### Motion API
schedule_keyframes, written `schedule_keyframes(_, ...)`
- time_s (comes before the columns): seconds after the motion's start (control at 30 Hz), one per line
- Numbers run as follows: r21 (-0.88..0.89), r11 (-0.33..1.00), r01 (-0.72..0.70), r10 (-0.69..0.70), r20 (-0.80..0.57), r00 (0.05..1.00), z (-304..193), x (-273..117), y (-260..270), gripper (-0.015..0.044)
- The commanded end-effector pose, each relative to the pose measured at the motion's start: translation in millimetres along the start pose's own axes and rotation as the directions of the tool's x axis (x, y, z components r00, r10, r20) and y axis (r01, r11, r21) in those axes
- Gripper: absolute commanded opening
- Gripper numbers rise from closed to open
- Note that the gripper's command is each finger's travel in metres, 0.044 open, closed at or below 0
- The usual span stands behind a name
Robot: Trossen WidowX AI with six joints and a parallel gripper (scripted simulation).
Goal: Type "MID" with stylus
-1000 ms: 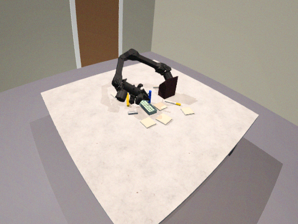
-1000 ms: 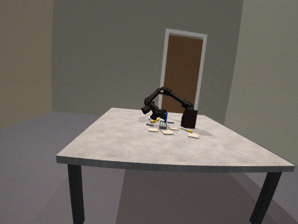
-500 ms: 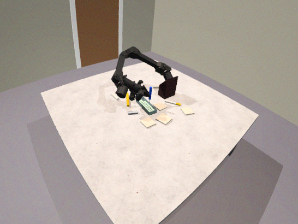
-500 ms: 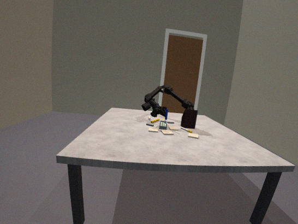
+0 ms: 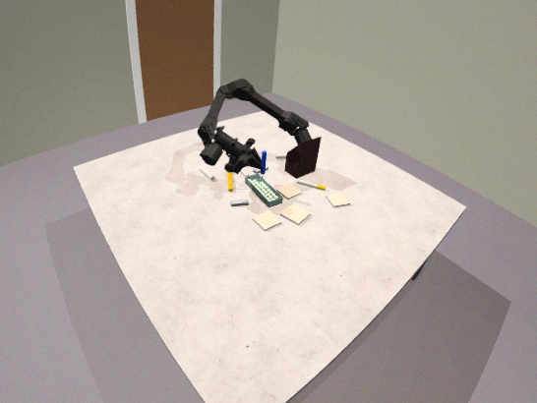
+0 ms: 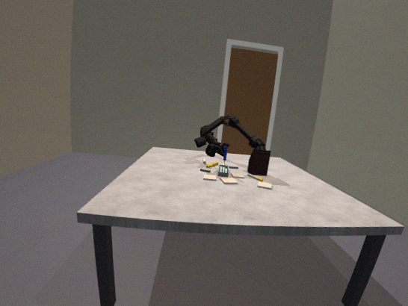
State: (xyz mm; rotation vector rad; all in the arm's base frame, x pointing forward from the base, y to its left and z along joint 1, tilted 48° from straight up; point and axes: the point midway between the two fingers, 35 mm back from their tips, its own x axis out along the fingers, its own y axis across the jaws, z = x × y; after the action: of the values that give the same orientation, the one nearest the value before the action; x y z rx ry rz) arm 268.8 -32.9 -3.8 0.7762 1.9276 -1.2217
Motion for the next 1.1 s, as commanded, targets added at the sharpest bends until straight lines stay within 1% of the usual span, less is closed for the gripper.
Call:
schedule_keyframes(0.0,0.041,0.997,-0.068,0.068,-0.002,0.998,1.6,-11.1,-6.5,0.0)
schedule_keyframes(0.43,0.174,0.943,-0.283,0.284,0.024,0.959,11.1,-45.8,-33.3,0.0)
schedule_keyframes(0.8,0.175,0.942,-0.286,0.286,0.024,0.958,11.2,-46.3,-33.7,0.0)
schedule_keyframes(1.07,0.176,0.942,-0.286,0.286,0.025,0.958,25.1,-38.7,-34.3,0.0)
